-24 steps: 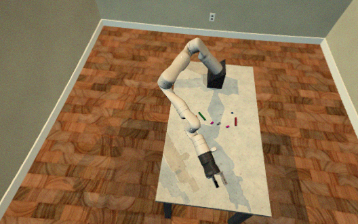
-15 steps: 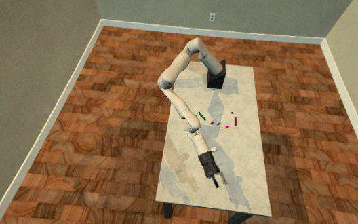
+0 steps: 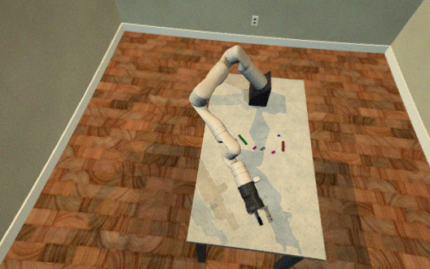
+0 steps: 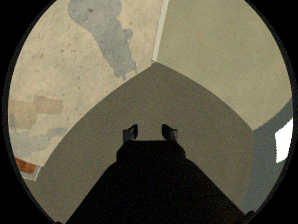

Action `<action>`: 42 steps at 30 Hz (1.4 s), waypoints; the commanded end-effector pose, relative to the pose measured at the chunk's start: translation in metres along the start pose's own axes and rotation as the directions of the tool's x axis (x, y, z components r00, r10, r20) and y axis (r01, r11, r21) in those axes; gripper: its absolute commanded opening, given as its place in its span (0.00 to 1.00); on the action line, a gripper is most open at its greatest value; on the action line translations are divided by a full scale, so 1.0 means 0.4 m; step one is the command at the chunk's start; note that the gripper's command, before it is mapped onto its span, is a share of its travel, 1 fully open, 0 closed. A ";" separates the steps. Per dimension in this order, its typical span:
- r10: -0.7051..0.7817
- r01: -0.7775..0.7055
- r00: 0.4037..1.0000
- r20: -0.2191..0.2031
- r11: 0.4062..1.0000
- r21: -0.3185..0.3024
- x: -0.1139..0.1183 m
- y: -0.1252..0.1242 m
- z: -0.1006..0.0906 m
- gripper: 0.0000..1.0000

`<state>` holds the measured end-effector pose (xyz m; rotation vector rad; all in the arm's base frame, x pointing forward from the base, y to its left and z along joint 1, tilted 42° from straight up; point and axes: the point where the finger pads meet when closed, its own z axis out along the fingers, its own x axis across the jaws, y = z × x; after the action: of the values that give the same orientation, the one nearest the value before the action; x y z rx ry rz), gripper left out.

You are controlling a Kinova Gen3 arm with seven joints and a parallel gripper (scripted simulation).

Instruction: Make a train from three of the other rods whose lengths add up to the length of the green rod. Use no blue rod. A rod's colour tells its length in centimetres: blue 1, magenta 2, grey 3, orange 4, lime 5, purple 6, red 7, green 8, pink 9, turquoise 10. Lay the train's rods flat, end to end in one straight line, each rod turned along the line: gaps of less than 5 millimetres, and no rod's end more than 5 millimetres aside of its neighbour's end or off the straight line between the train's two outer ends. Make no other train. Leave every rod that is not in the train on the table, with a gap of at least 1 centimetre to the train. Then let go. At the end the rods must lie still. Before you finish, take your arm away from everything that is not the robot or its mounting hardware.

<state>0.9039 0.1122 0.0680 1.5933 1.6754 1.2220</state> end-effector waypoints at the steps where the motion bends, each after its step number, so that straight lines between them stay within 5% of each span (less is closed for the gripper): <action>1: 0.005 -0.005 1.000 -0.003 1.000 -0.002 0.008 0.002 0.000 1.00; 16: 0.167 -0.167 0.986 -0.012 0.986 -0.011 0.059 -0.029 0.007 1.00; 27: 0.423 -0.423 0.906 -0.015 0.906 -0.018 0.130 -0.084 0.012 1.00; 34: 0.670 -0.669 0.743 0.003 0.743 -0.026 0.192 -0.152 0.009 1.00; 42: 0.908 -0.905 0.416 0.058 0.419 -0.067 0.247 -0.269 -0.010 1.00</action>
<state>0.8446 0.2048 0.0145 2.5782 0.6364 1.5810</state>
